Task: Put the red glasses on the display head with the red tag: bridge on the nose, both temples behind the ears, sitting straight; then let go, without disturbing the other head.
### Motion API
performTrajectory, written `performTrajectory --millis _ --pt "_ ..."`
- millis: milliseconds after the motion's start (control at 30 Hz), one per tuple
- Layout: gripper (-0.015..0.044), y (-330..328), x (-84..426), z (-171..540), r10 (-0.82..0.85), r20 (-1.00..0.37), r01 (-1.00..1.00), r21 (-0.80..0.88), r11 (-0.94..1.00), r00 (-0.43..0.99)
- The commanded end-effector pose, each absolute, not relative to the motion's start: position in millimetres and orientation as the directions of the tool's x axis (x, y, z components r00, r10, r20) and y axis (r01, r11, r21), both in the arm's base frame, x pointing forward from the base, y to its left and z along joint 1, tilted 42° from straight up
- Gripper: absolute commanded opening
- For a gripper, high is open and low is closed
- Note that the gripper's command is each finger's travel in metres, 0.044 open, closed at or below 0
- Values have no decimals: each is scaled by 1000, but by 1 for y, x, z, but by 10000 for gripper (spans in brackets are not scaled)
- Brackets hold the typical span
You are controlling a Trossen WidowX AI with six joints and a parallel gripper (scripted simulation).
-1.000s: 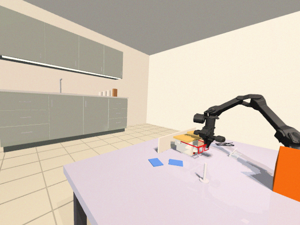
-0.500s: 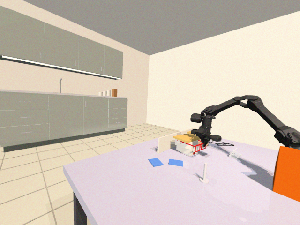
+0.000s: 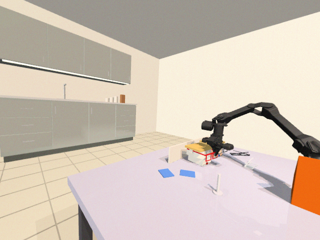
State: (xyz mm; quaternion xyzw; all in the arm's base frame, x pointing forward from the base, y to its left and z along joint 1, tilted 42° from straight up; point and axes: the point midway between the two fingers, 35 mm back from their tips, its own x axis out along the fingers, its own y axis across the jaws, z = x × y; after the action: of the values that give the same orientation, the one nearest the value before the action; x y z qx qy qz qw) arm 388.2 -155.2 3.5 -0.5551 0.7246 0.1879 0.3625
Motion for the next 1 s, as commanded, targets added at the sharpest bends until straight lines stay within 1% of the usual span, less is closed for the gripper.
performTrajectory --millis 0,567,700,967 --pt "0 -156 390 5 -671 -731 -942 -130 309 -119" --pt "0 -160 389 0 -672 -731 -942 -130 309 -119" --pt "105 -159 389 1 -668 -734 -940 -132 314 -120" --pt "107 -159 389 1 -668 -734 -940 -132 314 -120"
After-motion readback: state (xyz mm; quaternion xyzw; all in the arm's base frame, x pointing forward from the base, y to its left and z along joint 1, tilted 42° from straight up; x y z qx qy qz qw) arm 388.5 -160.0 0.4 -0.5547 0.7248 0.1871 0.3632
